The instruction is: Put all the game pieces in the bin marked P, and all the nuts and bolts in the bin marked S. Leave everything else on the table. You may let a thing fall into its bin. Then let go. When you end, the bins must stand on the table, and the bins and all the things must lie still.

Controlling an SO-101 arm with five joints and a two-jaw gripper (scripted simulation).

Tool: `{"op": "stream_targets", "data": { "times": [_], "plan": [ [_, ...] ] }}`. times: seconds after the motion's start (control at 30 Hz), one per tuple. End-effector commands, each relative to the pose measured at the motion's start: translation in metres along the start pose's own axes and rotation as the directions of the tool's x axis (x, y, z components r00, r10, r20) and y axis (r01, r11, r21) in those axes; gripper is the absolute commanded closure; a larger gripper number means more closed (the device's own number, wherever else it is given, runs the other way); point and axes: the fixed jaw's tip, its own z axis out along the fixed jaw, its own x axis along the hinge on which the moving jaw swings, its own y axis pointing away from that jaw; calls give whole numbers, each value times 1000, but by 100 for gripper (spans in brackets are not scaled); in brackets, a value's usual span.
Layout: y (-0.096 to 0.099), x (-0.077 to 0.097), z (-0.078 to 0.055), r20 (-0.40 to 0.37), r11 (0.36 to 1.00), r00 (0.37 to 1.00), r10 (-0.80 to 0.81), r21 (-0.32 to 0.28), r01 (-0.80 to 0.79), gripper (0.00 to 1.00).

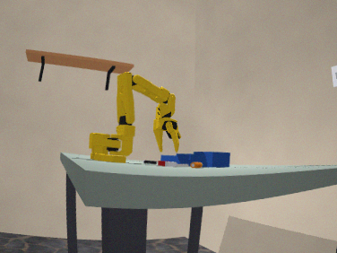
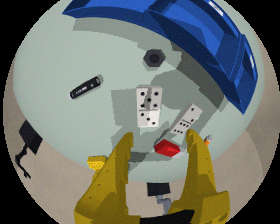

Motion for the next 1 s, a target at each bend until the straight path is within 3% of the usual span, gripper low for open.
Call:
{"op": "stream_targets", "data": {
  "times": [0.0, 0.3, 0.93, 0.97],
  "plan": [
    [-3, -3, 4, 25, 1000, 1000, -2, 11, 2, 71],
    [-3, -3, 22, 25, 1000, 1000, -2, 11, 2, 71],
    [-2, -2, 32, 25, 1000, 1000, -2, 11, 2, 71],
    [-2, -1, 37, 10, 1000, 1000, -2, 4, 2, 71]
  ]
}}
